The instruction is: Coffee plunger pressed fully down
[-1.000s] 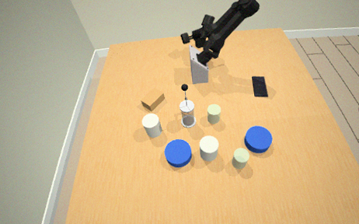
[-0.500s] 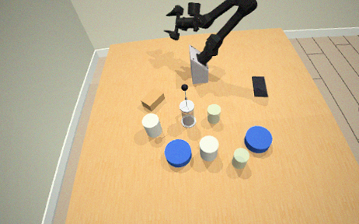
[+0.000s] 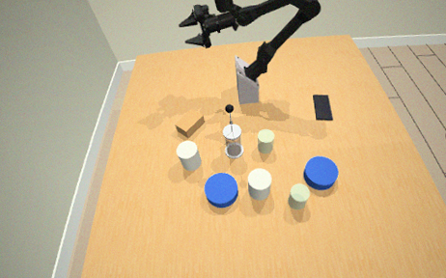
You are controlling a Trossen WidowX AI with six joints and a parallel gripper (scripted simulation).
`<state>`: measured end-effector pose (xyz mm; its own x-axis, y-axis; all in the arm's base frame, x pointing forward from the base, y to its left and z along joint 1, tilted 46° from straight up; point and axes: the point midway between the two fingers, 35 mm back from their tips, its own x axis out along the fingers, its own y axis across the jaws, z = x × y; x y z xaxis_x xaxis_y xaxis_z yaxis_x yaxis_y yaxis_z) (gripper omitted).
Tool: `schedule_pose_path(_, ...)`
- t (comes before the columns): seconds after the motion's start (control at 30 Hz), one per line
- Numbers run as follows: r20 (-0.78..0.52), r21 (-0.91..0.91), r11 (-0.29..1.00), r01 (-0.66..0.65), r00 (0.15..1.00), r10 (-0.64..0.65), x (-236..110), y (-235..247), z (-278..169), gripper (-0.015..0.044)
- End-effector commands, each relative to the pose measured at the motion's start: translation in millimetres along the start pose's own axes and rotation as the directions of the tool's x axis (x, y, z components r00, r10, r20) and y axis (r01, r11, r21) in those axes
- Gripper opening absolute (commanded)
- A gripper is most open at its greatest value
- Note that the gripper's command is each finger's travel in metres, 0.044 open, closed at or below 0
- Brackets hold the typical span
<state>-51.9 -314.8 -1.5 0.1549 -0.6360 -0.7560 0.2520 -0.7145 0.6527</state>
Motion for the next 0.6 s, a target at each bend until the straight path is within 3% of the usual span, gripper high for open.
schedule_pose_path(0.0,-0.162,-0.253,0.966,-0.061,0.987,0.02,6,29,-46,0.044)
schedule_pose_path(0.17,-0.42,-0.559,0.788,-0.26,0.908,0.001,0,60,-123,0.044)
schedule_pose_path(0.3,-0.6,-0.671,0.574,-0.469,0.798,-0.049,-16,74,-184,0.044)
schedule_pose_path(0.43,-0.752,-0.648,0.32,-0.691,0.646,-0.127,-44,81,-245,0.044)
schedule_pose_path(0.57,-0.853,-0.501,0.086,-0.861,0.474,-0.217,-79,80,-296,0.044)
